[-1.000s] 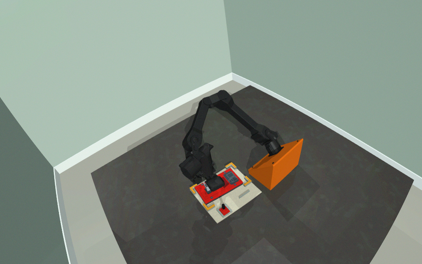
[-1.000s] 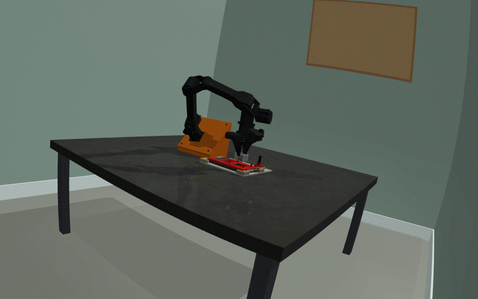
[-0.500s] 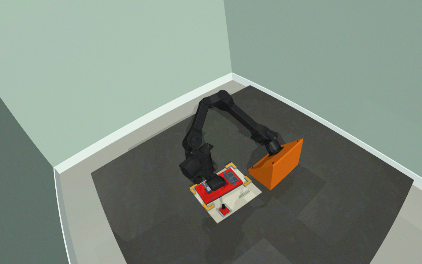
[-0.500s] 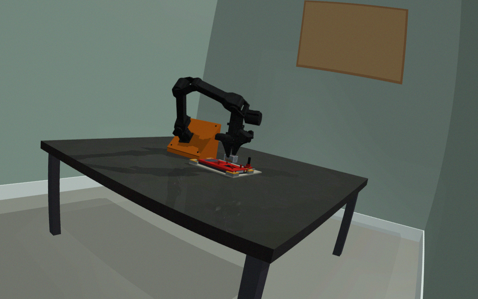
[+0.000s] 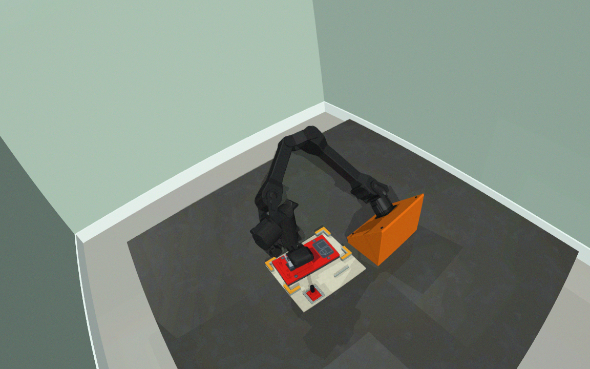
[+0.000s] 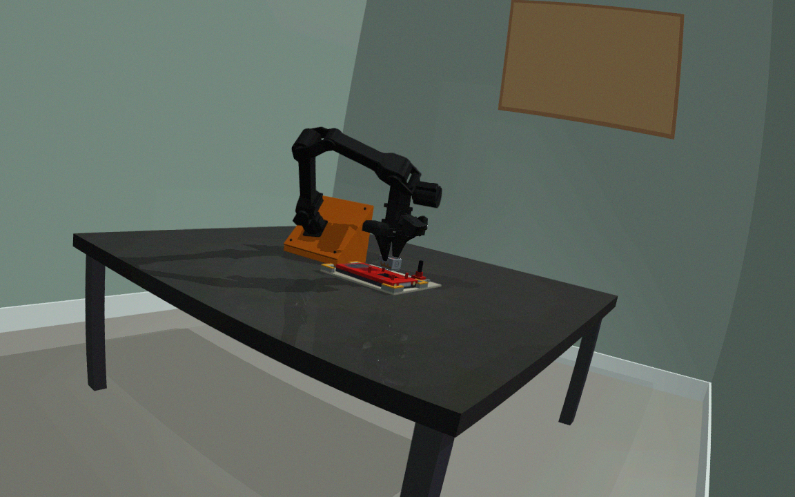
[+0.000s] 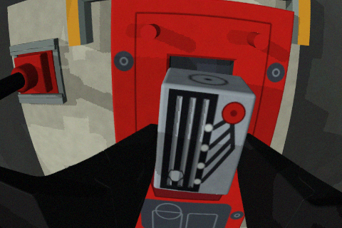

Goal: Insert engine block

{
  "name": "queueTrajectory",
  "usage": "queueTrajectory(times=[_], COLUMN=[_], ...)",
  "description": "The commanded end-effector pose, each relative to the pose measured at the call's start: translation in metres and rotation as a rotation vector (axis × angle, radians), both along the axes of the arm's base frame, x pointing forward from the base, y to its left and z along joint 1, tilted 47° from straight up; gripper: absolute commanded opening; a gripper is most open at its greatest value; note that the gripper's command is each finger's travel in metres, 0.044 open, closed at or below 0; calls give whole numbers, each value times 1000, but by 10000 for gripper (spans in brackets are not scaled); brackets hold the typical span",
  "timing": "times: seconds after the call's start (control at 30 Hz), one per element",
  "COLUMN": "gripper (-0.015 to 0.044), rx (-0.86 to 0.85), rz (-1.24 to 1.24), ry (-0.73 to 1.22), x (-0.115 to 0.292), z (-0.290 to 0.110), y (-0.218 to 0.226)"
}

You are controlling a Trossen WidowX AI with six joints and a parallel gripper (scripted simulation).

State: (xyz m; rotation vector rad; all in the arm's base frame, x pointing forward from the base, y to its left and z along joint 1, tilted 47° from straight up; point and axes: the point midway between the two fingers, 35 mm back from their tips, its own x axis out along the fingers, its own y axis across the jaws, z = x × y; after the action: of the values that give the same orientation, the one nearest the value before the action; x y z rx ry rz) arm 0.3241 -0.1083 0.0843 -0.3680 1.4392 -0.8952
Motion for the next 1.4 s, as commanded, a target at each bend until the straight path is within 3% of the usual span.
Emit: queueTrajectory(times=[0.0,0.23,0.63,1.0,1.37], gripper=[159,159,159,159,159], rx=[-13,-13,16,-7,5], rz=[-75,-70,110,-34,45], ry=[-79,-74,112,-37,45], x=[0,0,0,0,-1], z=[1,1,0,-2,-5], y=[0,0,-1,-3,-6])
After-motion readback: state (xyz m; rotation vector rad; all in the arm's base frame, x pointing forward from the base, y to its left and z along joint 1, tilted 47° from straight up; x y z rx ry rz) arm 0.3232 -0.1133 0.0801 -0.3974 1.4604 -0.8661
